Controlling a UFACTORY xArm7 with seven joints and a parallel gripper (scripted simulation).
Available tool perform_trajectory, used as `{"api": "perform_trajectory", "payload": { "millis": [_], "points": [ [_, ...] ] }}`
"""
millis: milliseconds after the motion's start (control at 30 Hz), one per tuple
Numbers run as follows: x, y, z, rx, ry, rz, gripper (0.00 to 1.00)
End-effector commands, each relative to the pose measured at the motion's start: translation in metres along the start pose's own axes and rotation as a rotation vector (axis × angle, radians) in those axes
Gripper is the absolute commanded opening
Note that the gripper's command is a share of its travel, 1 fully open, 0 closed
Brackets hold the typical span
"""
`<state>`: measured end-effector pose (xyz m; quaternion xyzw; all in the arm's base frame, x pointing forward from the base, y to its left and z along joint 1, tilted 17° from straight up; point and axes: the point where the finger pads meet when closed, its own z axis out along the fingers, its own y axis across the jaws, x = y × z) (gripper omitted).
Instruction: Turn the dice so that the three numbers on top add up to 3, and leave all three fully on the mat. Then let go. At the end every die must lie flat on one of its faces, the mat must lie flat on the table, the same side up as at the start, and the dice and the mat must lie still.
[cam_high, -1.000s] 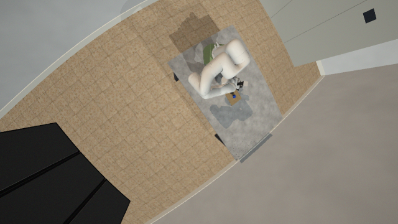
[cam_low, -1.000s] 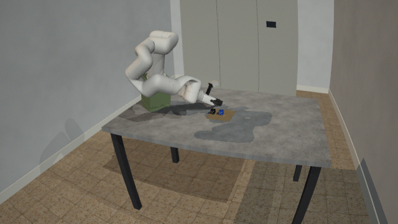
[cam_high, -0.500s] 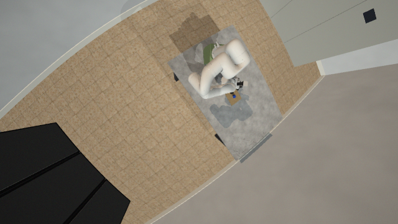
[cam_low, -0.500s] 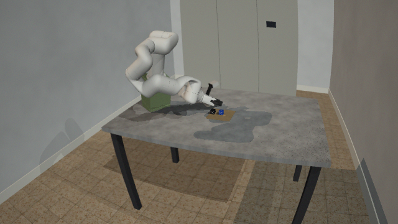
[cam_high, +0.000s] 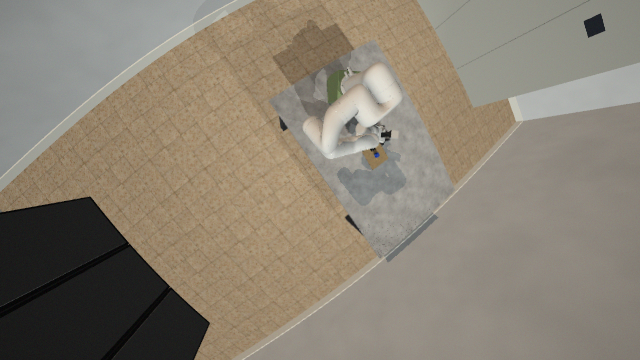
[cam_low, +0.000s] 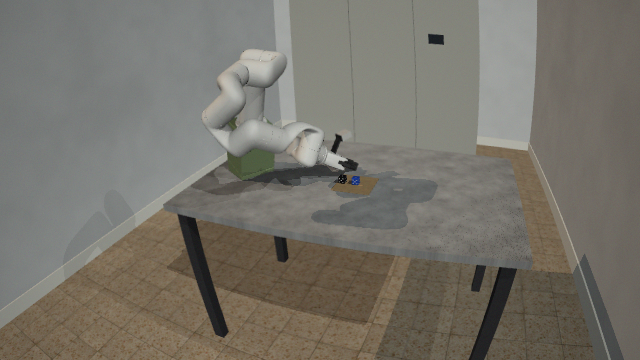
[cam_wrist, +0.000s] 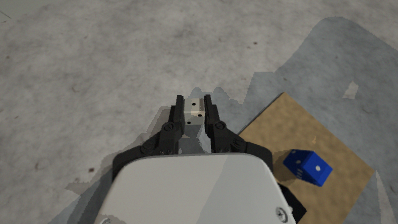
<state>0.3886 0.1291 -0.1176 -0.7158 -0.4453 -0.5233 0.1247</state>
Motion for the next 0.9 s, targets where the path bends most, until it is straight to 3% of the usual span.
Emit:
{"api": "perform_trajectory", "payload": {
  "millis": [0, 367, 867],
  "points": [
    [0.0012, 0.0001, 0.0000, 0.000, 0.002, -0.001, 0.21],
    [0.0012, 0.0001, 0.0000, 0.000, 0.002, -0.001, 0.21],
    [0.0012, 0.0001, 0.0000, 0.000, 0.002, -0.001, 0.42]
  ]
}}
